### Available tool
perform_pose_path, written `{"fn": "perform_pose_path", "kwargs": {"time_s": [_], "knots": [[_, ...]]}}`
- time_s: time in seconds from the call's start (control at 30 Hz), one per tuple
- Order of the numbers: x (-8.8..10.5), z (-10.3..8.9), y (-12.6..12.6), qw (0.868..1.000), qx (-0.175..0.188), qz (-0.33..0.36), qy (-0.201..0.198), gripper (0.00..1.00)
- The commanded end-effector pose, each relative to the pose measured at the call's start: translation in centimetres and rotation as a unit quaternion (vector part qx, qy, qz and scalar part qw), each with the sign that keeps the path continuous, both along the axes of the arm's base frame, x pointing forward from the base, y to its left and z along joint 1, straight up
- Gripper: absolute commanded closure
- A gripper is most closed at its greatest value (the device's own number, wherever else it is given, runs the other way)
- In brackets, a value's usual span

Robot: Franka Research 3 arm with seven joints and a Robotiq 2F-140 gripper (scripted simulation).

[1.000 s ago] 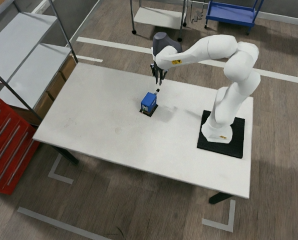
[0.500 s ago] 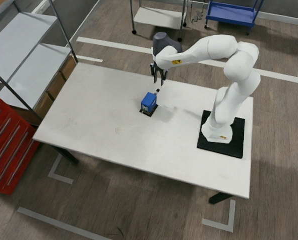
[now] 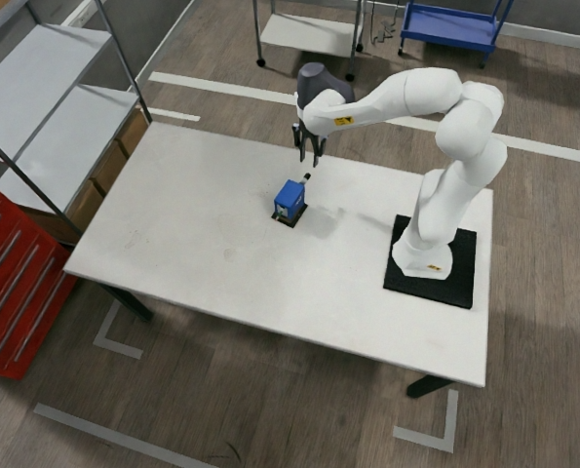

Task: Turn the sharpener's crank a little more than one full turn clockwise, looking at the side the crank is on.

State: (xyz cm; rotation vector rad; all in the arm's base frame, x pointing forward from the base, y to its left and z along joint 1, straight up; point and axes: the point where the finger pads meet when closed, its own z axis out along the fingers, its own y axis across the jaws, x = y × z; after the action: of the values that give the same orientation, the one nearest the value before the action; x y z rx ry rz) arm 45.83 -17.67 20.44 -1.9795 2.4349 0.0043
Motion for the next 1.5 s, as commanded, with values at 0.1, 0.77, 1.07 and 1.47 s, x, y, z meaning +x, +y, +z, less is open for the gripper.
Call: {"fn": "perform_pose_path", "kwargs": {"time_s": [0.1, 0.77, 1.07, 1.47], "knots": [[-0.1, 0.0, 0.0, 1.000, 0.000, -0.002, 0.002, 0.61], [-0.1, -0.9, 0.0, 1.000, 0.000, -0.002, 0.001, 0.61], [-0.1, -2.2, 0.0, 1.000, 0.000, -0.002, 0.001, 0.61], [-0.1, -3.6, 0.0, 1.000, 0.000, -0.002, 0.001, 0.61]]}}
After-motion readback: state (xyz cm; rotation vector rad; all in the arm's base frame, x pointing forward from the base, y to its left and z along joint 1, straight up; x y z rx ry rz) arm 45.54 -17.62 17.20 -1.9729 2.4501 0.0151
